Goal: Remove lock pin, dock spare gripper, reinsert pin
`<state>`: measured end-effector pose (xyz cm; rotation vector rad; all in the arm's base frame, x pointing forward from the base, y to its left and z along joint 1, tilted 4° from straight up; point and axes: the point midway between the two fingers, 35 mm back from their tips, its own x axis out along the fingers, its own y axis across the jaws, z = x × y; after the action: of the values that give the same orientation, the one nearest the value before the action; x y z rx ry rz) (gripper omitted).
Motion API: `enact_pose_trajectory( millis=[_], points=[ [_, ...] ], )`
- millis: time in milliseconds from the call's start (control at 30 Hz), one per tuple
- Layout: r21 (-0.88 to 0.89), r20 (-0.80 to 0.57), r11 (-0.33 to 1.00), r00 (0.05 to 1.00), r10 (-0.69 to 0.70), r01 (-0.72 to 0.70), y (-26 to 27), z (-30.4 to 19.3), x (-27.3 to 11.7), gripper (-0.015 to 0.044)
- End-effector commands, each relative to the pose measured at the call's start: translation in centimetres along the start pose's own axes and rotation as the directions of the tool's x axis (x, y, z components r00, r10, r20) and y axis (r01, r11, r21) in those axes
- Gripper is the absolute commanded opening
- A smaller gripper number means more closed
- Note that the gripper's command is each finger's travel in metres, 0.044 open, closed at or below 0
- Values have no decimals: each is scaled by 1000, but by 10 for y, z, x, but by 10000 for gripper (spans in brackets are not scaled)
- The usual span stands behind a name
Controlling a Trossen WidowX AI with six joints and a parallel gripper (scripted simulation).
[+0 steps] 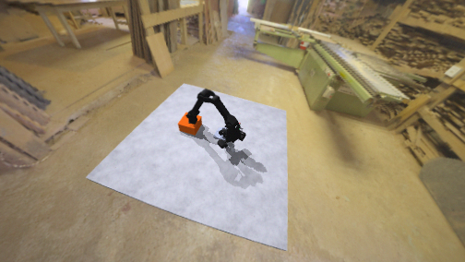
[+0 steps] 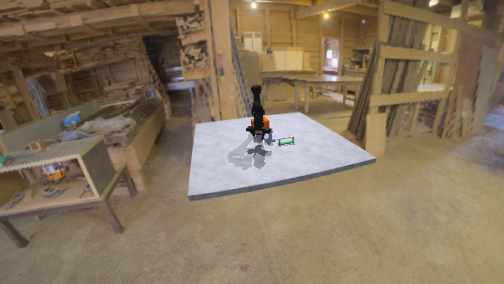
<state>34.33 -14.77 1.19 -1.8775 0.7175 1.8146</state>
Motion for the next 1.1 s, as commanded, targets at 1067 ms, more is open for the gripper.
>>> enact_pose_trajectory(
  millis=[1067],
  points=[
    [-211, -10, 978, 1000, -3, 1, 2, 1, 41, 26]
  ],
)
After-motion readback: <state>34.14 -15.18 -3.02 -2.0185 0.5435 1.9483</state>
